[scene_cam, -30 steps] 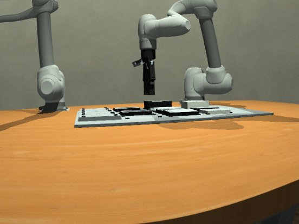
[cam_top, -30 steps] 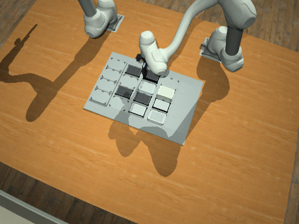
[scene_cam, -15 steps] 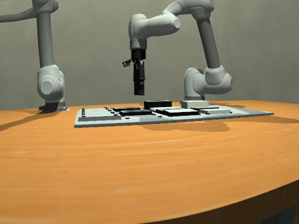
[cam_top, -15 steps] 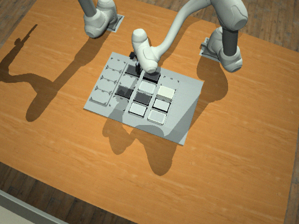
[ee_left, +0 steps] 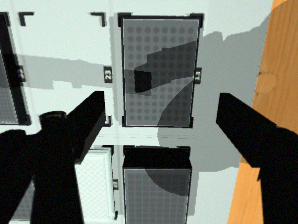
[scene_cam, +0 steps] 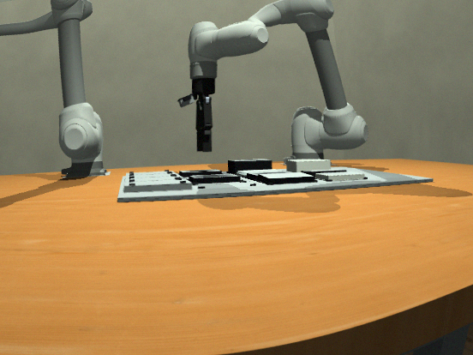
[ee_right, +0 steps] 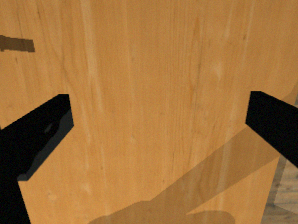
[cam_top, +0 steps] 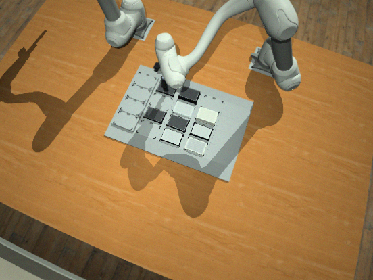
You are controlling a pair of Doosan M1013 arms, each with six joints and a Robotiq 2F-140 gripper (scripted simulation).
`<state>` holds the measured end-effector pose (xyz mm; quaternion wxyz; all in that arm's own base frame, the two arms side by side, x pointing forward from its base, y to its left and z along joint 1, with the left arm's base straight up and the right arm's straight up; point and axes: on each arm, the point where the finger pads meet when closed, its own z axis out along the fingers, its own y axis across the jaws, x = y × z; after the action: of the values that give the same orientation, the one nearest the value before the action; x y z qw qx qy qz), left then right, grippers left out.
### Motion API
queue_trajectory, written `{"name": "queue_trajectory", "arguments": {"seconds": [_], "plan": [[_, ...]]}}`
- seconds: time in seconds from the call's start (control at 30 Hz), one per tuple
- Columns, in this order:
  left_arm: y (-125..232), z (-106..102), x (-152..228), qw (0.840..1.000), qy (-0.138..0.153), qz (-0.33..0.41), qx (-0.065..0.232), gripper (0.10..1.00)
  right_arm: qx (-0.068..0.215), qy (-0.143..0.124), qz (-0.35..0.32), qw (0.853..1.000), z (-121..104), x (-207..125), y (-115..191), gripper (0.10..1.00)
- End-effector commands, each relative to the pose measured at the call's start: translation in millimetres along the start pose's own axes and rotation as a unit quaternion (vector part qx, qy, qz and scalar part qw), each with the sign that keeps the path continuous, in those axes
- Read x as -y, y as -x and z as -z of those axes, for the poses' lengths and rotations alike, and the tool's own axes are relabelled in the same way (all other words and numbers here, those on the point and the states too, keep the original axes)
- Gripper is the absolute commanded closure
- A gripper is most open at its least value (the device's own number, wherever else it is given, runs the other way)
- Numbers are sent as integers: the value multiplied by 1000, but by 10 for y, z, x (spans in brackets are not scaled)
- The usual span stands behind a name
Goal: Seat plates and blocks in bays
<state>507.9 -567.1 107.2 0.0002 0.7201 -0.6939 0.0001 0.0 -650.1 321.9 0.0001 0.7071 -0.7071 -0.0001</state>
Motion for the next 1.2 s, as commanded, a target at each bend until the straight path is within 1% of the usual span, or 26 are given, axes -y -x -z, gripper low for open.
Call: {"name": "queue_trajectory", "arguments": {"seconds": [0.0, 0.33, 1.17], "plan": [[-153, 12, 7, 1000, -1, 0, 0, 400, -1, 0, 0, 1000, 9, 1, -2, 98], [-153, 12, 7, 1000, -1, 0, 0, 400, -1, 0, 0, 1000, 9, 1, -2, 98], [-153, -294, 7, 1000, -1, 0, 0, 400, -1, 0, 0, 1000, 9, 1, -2, 98]]}}
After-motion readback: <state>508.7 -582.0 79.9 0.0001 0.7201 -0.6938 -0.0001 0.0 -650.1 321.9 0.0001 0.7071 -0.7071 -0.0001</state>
